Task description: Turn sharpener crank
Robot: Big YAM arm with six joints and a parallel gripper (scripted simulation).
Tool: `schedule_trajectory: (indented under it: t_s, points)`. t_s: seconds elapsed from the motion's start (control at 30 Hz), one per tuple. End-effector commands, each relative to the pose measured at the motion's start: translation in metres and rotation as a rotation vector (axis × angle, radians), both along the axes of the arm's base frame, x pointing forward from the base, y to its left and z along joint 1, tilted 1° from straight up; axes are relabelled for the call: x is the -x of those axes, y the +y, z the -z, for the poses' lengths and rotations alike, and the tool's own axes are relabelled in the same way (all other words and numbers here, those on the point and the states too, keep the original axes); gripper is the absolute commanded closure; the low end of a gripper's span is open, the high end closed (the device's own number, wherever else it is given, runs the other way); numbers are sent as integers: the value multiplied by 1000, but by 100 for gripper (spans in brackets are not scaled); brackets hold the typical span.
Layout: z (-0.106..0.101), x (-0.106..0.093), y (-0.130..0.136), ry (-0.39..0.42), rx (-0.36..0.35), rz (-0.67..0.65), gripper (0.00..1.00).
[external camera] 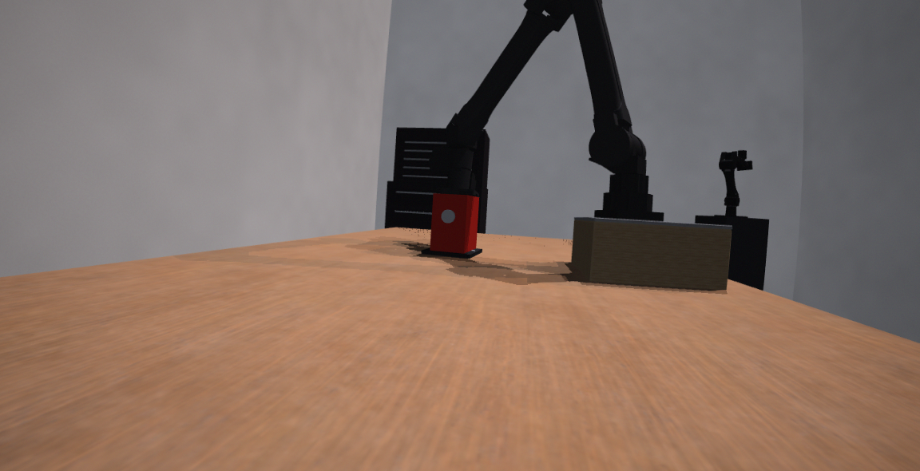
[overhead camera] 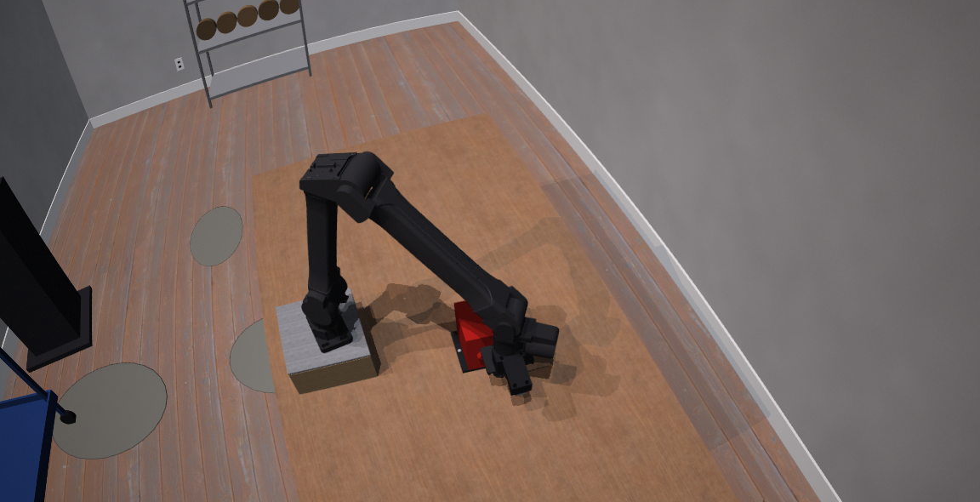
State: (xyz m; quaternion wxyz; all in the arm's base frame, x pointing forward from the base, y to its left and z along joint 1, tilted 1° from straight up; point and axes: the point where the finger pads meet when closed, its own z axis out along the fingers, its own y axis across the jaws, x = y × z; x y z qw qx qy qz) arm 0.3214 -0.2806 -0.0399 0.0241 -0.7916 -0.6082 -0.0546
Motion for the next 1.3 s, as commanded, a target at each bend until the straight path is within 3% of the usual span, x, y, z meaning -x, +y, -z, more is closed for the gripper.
schedule_trajectory:
  t_s: [0.0, 0.83, 1.1, 1.13, 1.27]
  points:
    - [17, 13, 2, 24, -17, 4, 85]
    - [33, 42, 10, 24, -16, 2, 85]
    - [27, 48, 10, 12, -3, 2, 85]
    - [33, 52, 13, 24, -16, 2, 85]
    - [22, 53, 10, 5, 5, 2, 85]
